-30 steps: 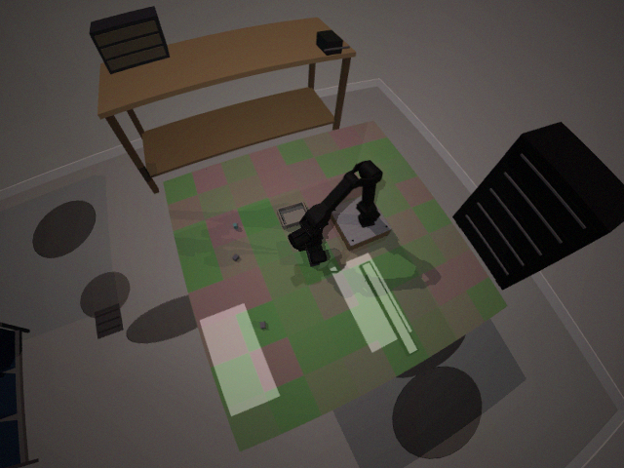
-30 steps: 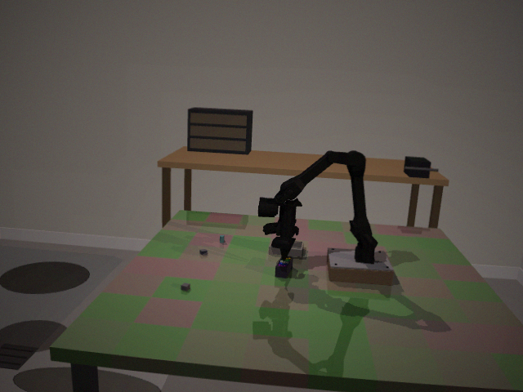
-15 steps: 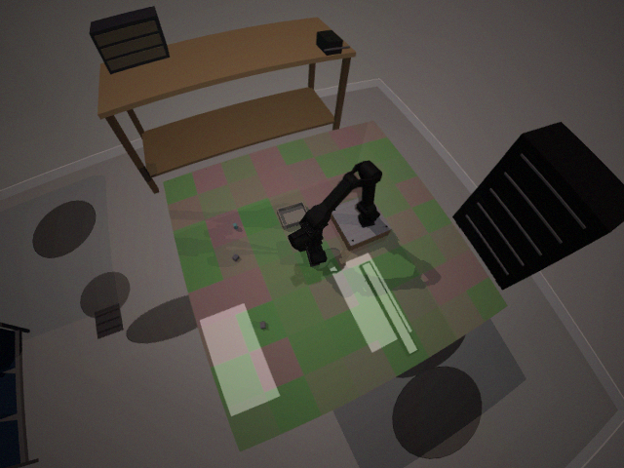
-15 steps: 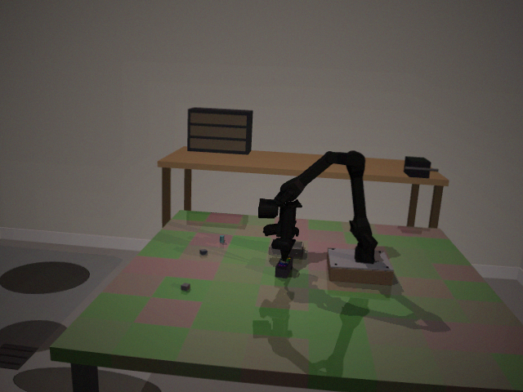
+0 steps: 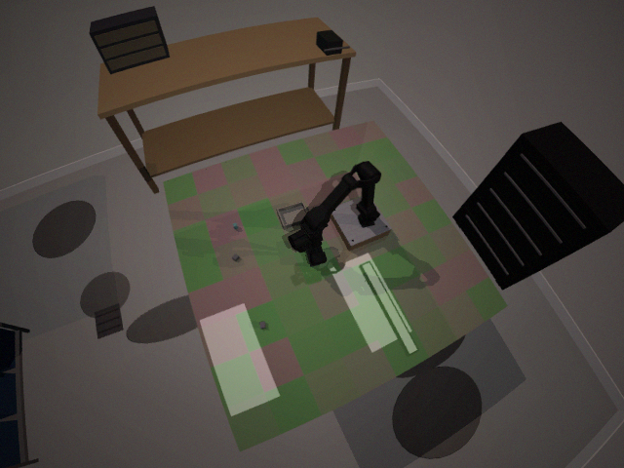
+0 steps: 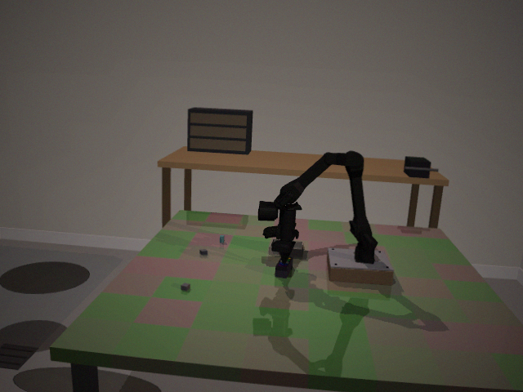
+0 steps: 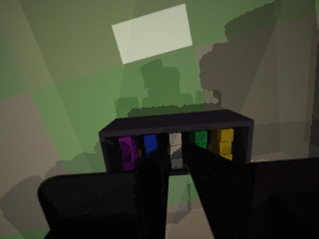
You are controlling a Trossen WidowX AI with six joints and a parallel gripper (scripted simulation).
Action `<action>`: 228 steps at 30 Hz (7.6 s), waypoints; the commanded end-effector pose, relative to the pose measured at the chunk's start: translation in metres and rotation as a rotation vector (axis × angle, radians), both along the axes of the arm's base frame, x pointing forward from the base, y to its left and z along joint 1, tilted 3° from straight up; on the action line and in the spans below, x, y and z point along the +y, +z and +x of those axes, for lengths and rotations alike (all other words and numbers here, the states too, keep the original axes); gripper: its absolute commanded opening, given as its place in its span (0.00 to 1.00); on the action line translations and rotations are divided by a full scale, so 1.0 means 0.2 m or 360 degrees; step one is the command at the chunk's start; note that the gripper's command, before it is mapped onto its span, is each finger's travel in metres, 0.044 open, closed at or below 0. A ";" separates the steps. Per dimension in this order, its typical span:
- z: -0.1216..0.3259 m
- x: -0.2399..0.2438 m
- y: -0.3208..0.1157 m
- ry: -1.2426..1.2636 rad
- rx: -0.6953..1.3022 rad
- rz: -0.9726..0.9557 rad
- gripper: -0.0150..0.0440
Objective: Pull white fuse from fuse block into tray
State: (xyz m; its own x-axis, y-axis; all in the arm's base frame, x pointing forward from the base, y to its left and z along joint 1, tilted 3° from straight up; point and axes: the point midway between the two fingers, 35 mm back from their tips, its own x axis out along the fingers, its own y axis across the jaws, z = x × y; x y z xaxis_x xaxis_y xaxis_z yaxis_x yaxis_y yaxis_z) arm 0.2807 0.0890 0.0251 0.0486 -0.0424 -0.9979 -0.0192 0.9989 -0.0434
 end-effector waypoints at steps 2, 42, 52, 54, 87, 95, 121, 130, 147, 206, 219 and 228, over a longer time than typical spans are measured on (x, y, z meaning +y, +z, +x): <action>0.00 0.00 0.00 0.0000 0.0000 0.0000 0.35; 0.00 0.00 0.07 -0.0001 0.0001 0.0002 0.25; 0.00 0.01 0.09 -0.0001 0.0001 0.0002 0.25; 0.00 0.01 0.10 -0.0001 0.0001 0.0003 0.25; -0.01 0.01 0.18 -0.0002 0.0002 0.0005 0.25; -0.01 0.01 0.21 -0.0002 0.0002 0.0005 0.25; 0.11 -0.26 0.32 -0.0003 0.0001 0.0002 0.25; 0.17 -0.49 0.34 -0.0003 0.0000 -0.0003 0.25; 0.18 -0.97 0.36 -0.0003 -0.0003 -0.0018 0.25; 0.17 -1.04 0.36 -0.0003 -0.0003 -0.0021 0.81; 0.17 -1.04 0.36 -0.0003 -0.0005 -0.0026 0.81; 0.17 -1.04 0.36 -0.0003 -0.0005 -0.0026 0.81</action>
